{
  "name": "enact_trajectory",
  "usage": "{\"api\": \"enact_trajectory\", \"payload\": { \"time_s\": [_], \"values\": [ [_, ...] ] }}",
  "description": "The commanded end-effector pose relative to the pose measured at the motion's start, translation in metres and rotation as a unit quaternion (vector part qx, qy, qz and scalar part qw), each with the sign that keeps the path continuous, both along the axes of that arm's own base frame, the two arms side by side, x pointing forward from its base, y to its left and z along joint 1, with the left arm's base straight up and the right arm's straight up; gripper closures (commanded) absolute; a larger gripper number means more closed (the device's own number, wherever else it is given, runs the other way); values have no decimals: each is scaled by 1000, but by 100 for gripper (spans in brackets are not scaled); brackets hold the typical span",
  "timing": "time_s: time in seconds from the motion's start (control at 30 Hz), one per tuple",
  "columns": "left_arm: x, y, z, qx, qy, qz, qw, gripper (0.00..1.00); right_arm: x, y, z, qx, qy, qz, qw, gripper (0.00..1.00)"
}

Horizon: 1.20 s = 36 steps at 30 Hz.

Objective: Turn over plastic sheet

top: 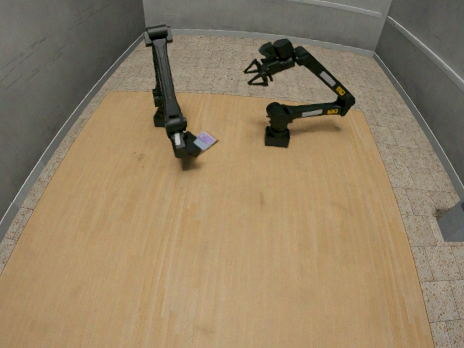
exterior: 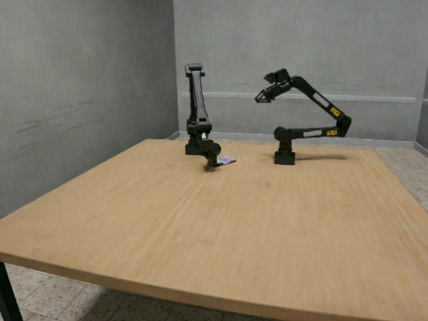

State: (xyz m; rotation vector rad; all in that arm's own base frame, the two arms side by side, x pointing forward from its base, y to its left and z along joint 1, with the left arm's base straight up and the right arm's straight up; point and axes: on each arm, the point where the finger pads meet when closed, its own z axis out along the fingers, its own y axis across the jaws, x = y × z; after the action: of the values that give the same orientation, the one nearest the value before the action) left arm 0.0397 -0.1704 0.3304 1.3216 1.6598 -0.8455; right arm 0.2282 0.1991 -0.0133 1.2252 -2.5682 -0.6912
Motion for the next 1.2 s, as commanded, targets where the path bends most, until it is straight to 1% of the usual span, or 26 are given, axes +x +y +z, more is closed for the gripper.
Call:
{"api": "enact_trajectory", "payload": {
  "time_s": [0.0, 0.27, 1.17],
  "values": [
    [-3, 8, 20, -17, 5, 7, 1000, 0, 8, 2, 4, 1, -2, -10, 1000, 99],
    [2, 11, 13, 2, -10, 19, 1000, 0, 9, 3, 4, 2, -3, -10, 1000, 99],
    [12, 19, 8, 18, -38, 39, 998, 0, 10, 3, 4, 2, -4, -10, 1000, 99]
  ]
}}
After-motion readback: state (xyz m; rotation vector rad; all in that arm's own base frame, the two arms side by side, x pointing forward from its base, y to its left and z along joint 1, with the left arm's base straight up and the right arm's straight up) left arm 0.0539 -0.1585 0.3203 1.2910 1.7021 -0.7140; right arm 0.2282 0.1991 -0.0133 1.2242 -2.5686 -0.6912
